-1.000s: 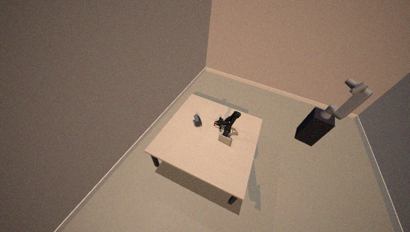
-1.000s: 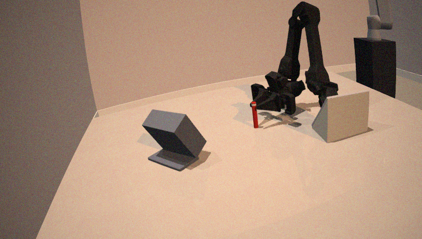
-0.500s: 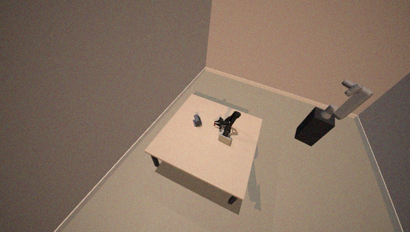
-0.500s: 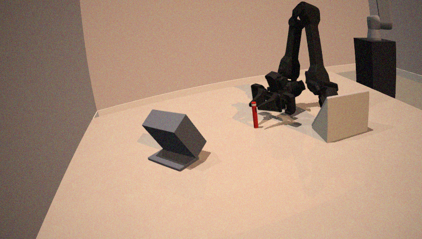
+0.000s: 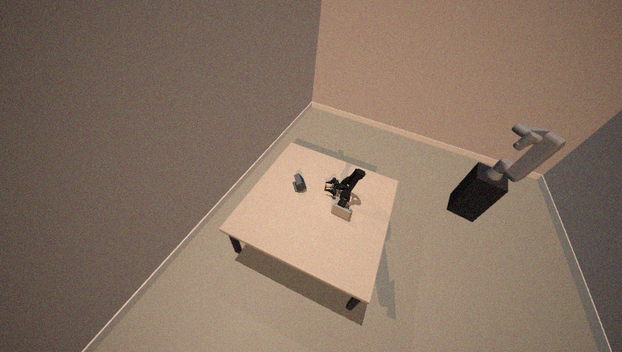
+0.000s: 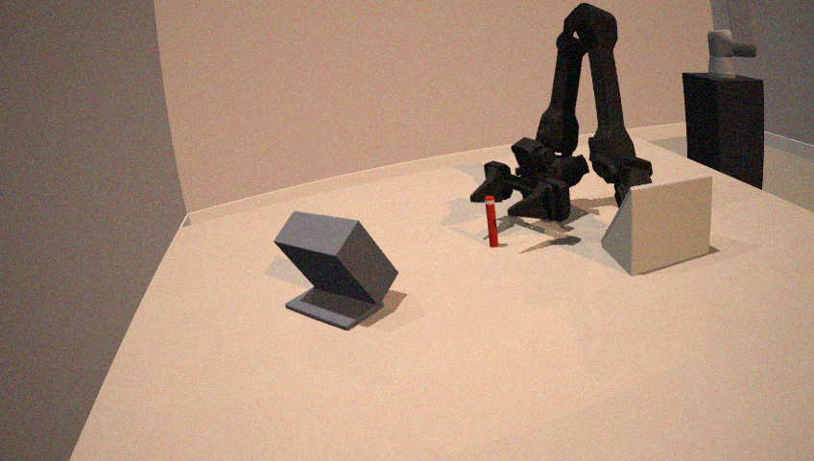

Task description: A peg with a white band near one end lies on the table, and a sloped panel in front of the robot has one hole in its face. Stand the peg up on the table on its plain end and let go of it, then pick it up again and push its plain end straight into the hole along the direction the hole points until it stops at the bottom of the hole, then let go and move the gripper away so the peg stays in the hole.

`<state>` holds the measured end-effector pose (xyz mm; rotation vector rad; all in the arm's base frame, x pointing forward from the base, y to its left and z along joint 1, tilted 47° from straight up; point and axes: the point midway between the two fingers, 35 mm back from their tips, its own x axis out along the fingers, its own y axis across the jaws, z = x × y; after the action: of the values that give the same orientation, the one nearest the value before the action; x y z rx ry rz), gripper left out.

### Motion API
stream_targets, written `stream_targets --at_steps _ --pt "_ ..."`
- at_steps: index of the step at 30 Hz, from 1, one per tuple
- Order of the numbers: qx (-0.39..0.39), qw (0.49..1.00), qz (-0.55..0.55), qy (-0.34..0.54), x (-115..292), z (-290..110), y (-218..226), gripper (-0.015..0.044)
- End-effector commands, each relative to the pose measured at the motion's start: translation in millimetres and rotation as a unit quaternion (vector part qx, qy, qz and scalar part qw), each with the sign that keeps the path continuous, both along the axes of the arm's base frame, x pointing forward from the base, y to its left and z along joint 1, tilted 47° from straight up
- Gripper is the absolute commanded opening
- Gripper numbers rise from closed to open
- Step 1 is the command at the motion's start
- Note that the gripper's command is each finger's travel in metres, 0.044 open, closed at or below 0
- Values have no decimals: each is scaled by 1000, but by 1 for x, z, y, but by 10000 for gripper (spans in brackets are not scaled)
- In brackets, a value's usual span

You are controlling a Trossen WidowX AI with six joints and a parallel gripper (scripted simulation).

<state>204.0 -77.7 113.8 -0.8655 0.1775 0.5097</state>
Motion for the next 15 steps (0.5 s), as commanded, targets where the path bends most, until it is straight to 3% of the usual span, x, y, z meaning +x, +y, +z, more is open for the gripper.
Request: stream_targets --at_steps 1,9,15 --pt "0 1000 0 0 0 0 0 440" --pt "-30 998 25 53 14 32 45 440" --pt "-32 999 13 40 8 75 88 440"
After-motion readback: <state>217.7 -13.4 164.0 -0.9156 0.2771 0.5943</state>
